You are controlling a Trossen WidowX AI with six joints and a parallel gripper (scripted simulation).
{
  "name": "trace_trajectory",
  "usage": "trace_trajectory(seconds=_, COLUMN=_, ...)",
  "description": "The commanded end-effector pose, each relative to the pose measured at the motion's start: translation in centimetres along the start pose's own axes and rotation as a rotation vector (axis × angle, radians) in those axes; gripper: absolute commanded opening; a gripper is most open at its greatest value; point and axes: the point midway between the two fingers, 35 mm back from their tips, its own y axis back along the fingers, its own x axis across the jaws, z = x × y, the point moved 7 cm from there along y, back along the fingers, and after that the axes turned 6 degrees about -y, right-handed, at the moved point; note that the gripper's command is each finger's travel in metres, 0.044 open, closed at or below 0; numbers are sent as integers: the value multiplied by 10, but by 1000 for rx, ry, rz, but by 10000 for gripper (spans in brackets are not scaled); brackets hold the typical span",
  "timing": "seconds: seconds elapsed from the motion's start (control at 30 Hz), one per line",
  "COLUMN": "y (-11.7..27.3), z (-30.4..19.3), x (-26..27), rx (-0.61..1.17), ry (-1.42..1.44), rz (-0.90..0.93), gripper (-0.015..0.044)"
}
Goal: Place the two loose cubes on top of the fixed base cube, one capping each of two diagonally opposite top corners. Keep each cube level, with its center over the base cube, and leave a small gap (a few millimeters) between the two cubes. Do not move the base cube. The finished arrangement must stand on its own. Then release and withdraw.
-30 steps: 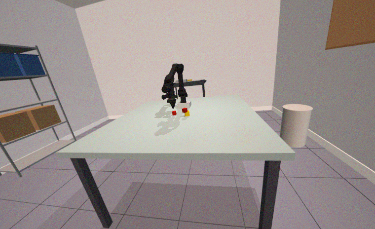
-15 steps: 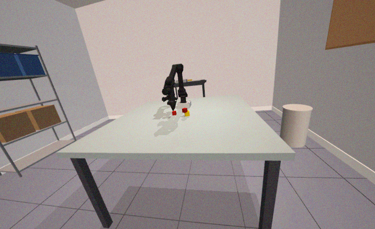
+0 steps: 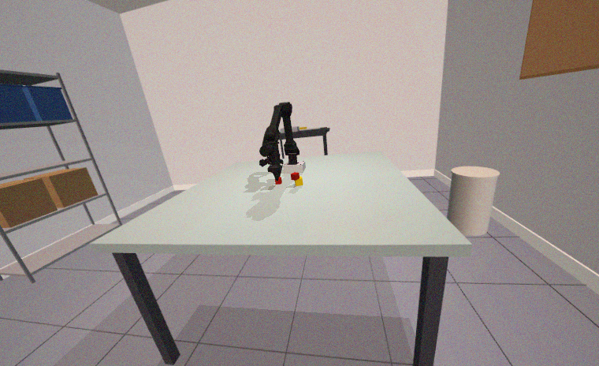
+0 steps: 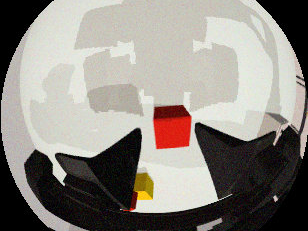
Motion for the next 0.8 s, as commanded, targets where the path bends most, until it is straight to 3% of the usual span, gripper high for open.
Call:
trace_trajectory(seconds=0.0, y=-9, z=0, x=-2, rx=1, ry=-6, rz=-14, gripper=265)
trace_trajectory(seconds=0.03, y=-9, z=0, x=-2, rx=1, ry=-6, rz=-14, gripper=265)
trace_trajectory(seconds=0.23, y=-9, z=0, x=-2, rx=1, ry=-6, rz=-14, gripper=107)
trace_trajectory(seconds=0.77, y=25, z=1, x=4, rx=0, ry=-6, rz=-13, gripper=105)
